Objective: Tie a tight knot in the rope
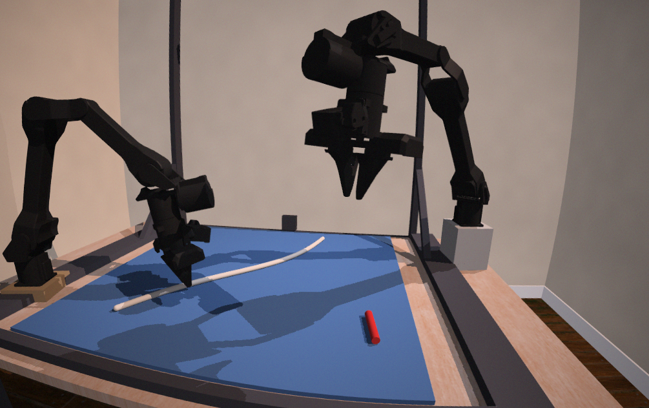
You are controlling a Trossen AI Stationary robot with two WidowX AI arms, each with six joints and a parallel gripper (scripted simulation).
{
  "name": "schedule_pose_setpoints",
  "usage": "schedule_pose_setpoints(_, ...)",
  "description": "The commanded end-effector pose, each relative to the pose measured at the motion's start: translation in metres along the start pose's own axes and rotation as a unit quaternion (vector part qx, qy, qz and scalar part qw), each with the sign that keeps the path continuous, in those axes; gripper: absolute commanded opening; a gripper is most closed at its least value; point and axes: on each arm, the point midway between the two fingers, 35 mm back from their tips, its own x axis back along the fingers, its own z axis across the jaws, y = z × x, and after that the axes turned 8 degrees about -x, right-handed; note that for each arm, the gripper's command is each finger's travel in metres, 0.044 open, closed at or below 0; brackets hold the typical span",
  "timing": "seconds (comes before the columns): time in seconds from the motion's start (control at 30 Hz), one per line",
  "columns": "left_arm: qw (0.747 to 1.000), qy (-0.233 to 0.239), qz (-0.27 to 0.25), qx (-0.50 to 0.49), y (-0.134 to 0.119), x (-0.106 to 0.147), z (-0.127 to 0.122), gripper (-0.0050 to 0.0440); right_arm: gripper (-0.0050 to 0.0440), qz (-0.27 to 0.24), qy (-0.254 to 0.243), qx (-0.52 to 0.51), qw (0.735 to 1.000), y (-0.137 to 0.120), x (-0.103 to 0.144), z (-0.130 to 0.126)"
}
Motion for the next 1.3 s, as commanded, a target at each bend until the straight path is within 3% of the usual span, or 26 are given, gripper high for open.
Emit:
schedule_pose_setpoints(0.0,1.000,-0.002,-0.022,0.003,0.0018,0.0169,-0.0009,0.0100,0.0100,-0.009,-0.002,0.001,1.000,0.0037,0.0038,-0.0013)
schedule_pose_setpoints(0.1,1.000,-0.002,-0.022,0.003,0.0018,0.0169,-0.0009,0.0100,0.0100,-0.009,-0.002,0.001,1.000,0.0037,0.0038,-0.0013)
schedule_pose_setpoints(0.2,1.000,-0.002,-0.022,0.003,0.0018,0.0169,-0.0009,0.0100,0.0045,-0.009,-0.002,0.001,1.000,0.0037,0.0038,-0.0013)
schedule_pose_setpoints(1.27,1.000,-0.002,-0.022,0.003,0.0018,0.0169,-0.0009,0.0100,0.0045,-0.008,-0.004,0.001,1.000,-0.0048,0.0049,-0.0038)
